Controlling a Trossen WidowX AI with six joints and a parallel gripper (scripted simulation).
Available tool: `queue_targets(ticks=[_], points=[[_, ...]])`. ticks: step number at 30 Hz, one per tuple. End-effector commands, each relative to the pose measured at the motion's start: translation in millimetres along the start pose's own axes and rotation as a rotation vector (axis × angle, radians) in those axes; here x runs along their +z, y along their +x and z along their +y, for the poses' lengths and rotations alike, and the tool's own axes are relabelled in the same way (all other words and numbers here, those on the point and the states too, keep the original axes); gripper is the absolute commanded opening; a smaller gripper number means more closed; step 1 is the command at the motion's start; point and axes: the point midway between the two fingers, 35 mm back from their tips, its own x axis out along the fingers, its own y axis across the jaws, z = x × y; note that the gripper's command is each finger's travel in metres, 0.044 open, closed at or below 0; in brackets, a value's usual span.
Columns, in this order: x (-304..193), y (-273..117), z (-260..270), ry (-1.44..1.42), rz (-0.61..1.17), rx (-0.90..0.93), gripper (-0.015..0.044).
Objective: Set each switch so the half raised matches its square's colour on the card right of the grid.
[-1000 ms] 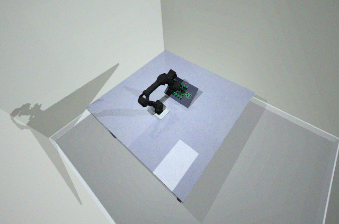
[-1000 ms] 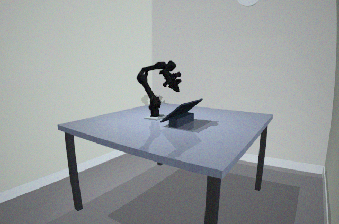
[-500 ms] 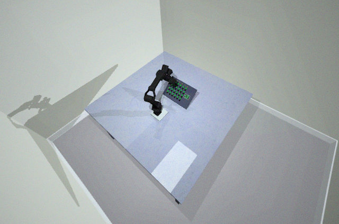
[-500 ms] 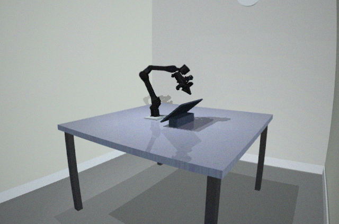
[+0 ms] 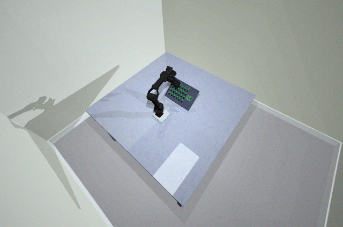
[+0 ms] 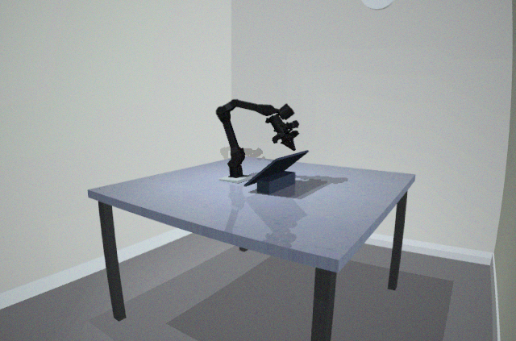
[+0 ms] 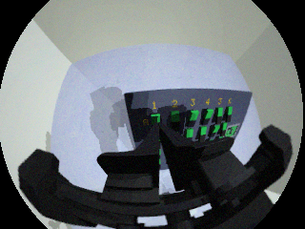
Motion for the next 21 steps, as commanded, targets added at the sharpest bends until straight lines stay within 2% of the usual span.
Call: queue_targets(ticks=[1, 21], points=[[-2, 5, 0, -0.005, 0.008, 0.002, 0.0], [-2, 18, 0, -0.005, 0.007, 0.002, 0.0]])
